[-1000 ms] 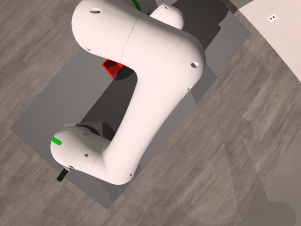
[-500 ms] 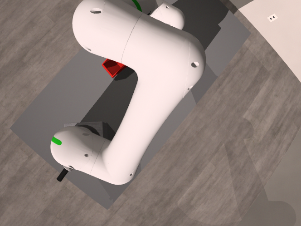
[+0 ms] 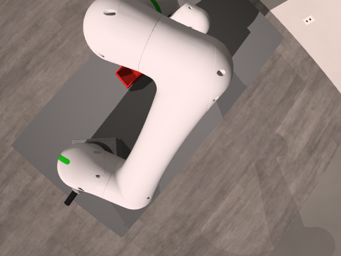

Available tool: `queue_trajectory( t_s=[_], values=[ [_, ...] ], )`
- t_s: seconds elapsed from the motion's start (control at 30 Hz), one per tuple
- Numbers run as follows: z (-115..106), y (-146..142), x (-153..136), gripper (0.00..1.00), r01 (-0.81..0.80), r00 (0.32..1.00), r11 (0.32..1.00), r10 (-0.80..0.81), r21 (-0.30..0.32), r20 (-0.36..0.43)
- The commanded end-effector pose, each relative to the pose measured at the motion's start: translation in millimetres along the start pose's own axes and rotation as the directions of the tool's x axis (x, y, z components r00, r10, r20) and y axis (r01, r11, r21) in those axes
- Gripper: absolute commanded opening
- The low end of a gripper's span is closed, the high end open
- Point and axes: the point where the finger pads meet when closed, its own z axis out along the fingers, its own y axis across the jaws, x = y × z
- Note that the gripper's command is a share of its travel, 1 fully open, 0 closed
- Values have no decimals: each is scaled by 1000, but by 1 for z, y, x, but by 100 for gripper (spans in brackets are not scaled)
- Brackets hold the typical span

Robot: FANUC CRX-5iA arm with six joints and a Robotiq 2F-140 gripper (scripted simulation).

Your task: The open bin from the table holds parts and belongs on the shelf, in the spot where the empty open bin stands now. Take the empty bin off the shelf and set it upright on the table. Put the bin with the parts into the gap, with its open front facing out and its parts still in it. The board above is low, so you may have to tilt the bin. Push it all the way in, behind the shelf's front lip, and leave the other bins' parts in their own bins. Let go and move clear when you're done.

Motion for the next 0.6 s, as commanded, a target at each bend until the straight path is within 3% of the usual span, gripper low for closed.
queue_trajectory(
  t_s=[0.0,0.57],
  values=[
    [-1,0,2,10,0,1000,1000,0,0,-3],
    [-1,0,6,10,0,1000,1000,0,0,-9]
  ],
)
